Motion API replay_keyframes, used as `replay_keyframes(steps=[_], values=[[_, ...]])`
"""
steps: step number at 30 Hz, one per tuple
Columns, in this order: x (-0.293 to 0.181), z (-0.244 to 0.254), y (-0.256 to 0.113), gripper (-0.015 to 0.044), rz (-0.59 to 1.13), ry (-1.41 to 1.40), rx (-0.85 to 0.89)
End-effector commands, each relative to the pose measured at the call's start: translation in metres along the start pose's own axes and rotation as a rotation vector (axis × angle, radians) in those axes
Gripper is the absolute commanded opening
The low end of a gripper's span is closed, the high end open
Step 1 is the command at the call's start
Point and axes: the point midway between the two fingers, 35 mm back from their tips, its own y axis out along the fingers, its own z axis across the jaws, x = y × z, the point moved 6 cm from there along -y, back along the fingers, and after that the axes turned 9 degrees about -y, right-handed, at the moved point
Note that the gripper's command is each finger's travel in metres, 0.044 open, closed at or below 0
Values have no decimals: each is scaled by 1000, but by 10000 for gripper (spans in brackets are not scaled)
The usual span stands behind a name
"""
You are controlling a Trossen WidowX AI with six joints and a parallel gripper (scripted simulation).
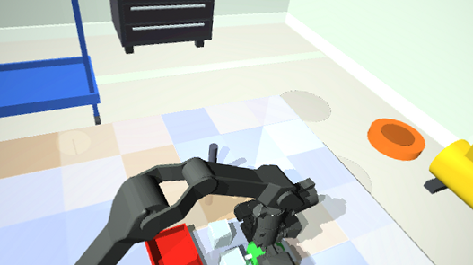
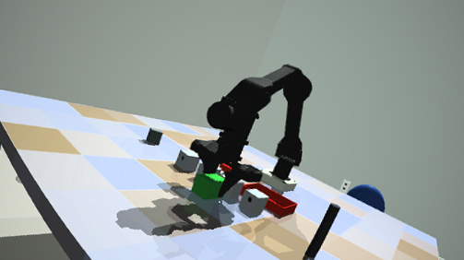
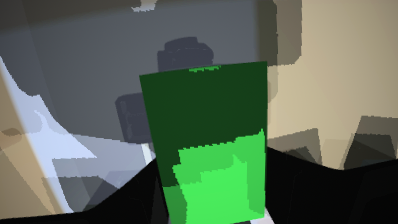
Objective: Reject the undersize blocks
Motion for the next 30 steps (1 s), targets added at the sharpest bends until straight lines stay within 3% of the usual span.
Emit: replay_keyframes(steps=[1,30], values=[[4,-1,-3,0,-12,0,-4],[15,-3,-3,0,-19,0,-6]])
